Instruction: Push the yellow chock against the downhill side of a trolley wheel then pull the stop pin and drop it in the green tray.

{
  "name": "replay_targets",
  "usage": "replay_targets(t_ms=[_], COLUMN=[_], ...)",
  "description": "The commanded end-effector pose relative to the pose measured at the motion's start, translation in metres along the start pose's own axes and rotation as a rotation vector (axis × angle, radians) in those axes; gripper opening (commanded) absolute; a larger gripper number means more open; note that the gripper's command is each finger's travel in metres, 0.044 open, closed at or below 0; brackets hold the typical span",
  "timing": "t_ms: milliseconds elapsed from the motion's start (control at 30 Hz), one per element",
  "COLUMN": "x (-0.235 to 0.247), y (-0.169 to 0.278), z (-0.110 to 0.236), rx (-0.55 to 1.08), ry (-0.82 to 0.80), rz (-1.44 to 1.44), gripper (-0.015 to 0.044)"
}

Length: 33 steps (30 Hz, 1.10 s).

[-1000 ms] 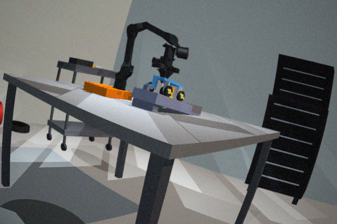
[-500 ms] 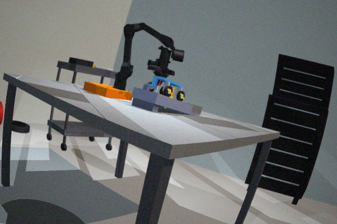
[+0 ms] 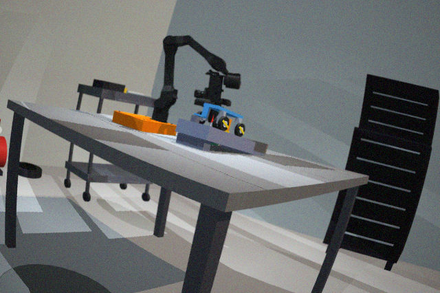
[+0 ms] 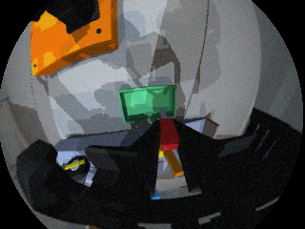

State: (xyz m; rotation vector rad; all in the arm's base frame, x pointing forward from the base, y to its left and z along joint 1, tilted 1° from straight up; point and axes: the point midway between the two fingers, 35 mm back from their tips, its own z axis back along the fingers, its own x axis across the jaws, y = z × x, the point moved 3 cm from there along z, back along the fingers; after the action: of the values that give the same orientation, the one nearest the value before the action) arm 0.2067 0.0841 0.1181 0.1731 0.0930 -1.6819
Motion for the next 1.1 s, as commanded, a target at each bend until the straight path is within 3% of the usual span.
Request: replay_targets(t_ms=[0, 400, 633, 1067], x=[-0.004, -0.014, -0.01, -0.001], y=[-0.001, -0.003, -0.002, -0.001], z=[-0.015, -0.042, -0.042, -0.043], rx=[-0.004, -0.004, -0.004, -0.004], ry=[0.025, 0.027, 0.027, 0.026], rz=[0.003, 0.003, 0.003, 0.003], gripper=[0.0, 0.0, 0.0184, 0.019])
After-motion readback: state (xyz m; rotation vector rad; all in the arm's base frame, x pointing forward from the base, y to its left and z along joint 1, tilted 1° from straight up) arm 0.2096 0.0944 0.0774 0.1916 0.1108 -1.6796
